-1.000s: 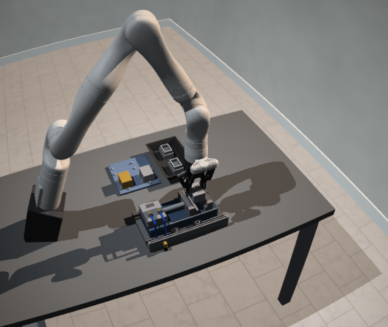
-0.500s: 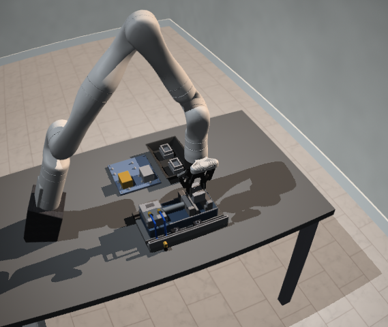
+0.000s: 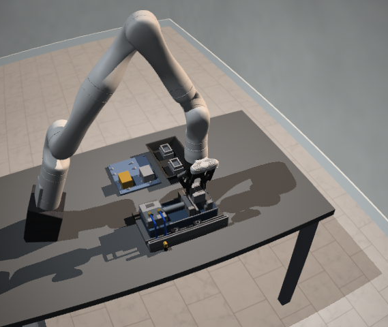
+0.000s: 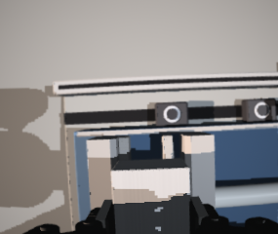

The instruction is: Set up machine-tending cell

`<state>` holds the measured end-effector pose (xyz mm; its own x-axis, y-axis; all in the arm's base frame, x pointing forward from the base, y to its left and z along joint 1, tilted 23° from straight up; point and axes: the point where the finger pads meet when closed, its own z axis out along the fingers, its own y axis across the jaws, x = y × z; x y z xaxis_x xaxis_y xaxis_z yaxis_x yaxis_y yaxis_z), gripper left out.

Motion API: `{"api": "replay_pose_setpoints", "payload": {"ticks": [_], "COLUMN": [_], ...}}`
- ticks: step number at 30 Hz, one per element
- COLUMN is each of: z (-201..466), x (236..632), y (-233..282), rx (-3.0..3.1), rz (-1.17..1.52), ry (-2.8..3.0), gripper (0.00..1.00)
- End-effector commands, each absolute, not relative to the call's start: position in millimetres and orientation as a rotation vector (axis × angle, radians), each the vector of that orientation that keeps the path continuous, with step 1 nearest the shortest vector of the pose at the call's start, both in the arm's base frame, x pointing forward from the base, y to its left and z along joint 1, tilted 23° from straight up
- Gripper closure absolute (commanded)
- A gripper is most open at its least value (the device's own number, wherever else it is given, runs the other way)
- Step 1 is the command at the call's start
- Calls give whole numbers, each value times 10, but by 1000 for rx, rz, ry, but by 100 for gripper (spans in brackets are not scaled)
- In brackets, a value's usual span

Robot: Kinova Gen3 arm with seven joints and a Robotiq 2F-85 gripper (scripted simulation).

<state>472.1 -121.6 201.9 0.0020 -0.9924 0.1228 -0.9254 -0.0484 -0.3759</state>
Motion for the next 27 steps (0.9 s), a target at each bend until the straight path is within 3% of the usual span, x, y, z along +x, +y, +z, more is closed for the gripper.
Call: {"api": "replay_pose_setpoints", "payload": {"ticks": [1, 27], "z": [2019, 1949], "x": [4724, 4753], "y": [-1218, -1227], "rx": [-2081, -2081], "rz": [-532, -532], "ry": [2027, 2027], "gripper": [100, 100]}}
